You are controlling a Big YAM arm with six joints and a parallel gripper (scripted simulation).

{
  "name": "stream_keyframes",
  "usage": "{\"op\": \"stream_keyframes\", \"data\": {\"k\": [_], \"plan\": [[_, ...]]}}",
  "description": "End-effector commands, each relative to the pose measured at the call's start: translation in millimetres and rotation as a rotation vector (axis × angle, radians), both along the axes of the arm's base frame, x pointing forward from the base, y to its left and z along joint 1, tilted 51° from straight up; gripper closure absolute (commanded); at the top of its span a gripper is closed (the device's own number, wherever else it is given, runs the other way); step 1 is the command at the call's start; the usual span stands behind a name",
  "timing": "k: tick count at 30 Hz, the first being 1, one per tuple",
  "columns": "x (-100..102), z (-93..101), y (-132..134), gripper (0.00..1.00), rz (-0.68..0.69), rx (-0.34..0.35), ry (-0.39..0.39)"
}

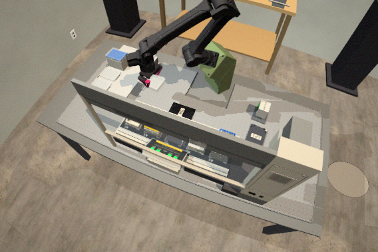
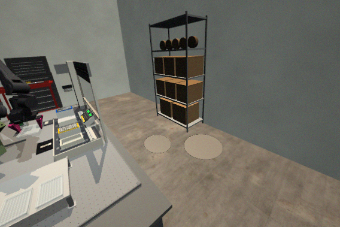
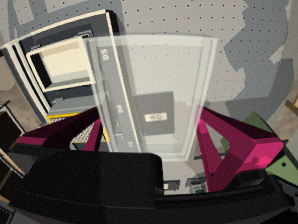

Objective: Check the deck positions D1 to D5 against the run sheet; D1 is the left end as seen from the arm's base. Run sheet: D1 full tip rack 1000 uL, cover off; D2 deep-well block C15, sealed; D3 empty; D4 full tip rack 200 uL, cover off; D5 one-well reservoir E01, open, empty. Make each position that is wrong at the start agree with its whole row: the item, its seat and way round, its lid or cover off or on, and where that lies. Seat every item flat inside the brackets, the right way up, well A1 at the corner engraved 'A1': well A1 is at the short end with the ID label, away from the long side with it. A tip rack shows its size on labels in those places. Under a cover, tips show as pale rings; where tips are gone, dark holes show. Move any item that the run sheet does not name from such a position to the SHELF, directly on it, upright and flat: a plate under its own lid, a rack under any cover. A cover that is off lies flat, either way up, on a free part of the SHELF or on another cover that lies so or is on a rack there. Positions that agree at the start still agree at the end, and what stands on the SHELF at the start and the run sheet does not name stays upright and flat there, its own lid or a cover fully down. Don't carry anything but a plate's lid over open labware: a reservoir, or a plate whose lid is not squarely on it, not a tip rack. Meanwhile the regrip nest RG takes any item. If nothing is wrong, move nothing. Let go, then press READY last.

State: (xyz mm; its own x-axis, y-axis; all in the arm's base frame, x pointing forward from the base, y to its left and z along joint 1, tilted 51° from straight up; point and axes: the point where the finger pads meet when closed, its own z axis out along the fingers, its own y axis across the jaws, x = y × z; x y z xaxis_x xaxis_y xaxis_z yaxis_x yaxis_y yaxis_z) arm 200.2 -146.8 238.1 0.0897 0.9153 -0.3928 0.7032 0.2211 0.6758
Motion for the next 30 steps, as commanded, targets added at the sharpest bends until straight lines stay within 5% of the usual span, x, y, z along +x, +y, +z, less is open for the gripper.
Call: {"op": "stream_keyframes", "data": {"k": [1,17,22,24,30], "plan": [[1.8,36.7,-20.8,1.0,0.035,-0.108,-0.005],[-0.5,65.7,-83.6,1.0,0.039,-0.109,0.013],[-2.4,44.7,-79.9,1.0,0.04,-0.073,0.03],[-0.7,67.7,-88.0,1.0,0.039,-0.107,0.014],[-2.3,79.2,-113.2,1.0,0.039,-0.095,0.021]]}}
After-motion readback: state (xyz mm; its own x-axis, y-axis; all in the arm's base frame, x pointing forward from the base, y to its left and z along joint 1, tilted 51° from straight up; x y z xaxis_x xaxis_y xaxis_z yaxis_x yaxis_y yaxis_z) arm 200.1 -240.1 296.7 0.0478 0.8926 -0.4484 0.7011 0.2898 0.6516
